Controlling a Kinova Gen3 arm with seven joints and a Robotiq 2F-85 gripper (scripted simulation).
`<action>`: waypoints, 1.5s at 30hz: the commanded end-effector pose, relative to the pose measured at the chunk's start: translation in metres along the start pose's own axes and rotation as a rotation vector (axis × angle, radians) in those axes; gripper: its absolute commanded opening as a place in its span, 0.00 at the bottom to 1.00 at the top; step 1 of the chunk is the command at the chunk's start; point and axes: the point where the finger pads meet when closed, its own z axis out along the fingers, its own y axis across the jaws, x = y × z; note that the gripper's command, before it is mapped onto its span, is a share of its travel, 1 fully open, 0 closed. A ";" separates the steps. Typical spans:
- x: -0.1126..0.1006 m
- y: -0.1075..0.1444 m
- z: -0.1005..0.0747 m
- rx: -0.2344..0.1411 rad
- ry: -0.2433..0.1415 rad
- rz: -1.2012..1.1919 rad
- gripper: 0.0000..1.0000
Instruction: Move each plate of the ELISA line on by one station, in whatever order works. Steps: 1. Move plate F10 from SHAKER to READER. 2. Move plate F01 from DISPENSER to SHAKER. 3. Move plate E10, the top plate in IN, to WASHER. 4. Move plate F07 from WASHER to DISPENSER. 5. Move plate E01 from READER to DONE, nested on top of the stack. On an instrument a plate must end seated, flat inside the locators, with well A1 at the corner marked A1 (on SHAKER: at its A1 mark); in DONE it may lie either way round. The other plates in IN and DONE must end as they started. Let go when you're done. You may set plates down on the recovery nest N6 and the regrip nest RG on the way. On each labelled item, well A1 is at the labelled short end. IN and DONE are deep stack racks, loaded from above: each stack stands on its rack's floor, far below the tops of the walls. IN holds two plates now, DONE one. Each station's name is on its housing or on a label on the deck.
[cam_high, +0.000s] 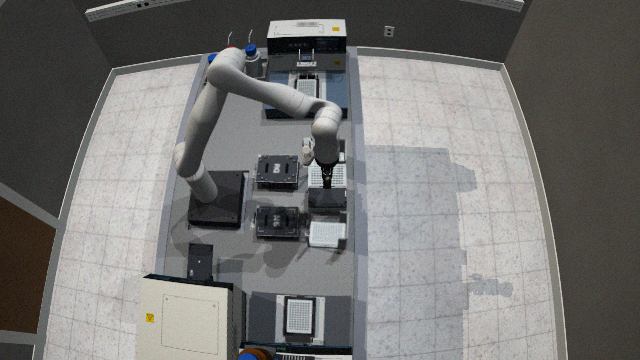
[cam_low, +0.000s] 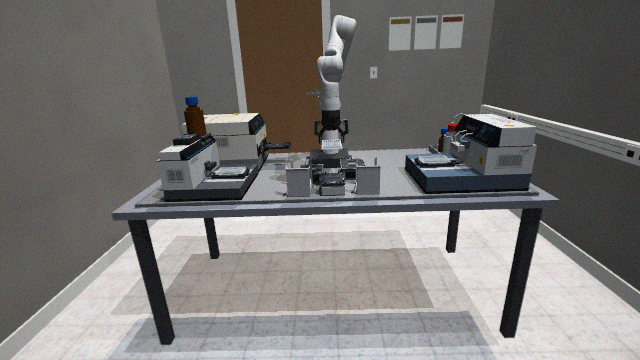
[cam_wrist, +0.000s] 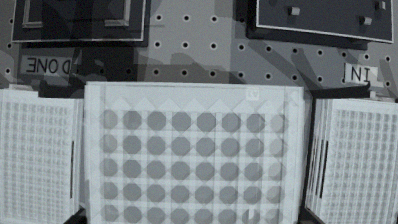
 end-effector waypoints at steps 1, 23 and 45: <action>-0.001 0.000 -0.002 0.000 -0.003 0.000 0.94; -0.001 0.000 -0.002 0.000 -0.003 0.000 0.94; 0.025 -0.021 -0.003 0.003 -0.007 -0.126 0.94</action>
